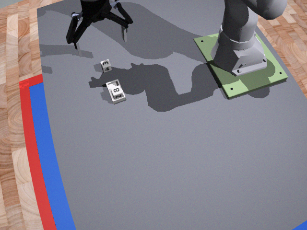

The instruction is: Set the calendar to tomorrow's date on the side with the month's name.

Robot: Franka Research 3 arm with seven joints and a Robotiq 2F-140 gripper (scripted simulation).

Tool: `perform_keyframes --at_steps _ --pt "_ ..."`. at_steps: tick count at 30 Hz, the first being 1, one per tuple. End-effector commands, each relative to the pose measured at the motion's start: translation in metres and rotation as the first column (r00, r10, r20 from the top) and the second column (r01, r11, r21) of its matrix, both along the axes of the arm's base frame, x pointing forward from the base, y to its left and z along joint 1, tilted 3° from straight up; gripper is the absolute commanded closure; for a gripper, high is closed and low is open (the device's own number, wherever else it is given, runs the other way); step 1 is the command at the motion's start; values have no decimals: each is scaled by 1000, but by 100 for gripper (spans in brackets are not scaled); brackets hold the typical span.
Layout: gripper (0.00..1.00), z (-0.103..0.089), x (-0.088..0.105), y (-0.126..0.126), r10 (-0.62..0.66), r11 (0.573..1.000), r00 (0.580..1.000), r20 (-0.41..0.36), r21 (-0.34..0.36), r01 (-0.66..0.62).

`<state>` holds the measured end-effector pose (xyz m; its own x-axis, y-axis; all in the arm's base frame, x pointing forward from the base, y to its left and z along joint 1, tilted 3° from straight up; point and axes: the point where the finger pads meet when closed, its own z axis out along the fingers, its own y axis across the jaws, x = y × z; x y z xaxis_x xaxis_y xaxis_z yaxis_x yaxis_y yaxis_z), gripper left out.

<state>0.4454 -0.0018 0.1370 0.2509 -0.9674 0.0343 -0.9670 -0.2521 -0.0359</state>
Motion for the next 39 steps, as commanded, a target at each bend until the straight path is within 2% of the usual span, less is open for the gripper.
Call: perform_keyframes --at_steps 1,7,14,15,39 --pt "0 2 0 0 -5 1000 1000 0 -2 5" --pt "0 1 0 0 -6 1000 1000 0 -2 6" --pt "0 -9 -1 -3 -17 1000 1000 0 -2 17" --pt "72 -9 -1 -3 -17 1000 1000 0 -2 17" --pt "72 -9 -1 -3 -17 1000 1000 0 -2 17"
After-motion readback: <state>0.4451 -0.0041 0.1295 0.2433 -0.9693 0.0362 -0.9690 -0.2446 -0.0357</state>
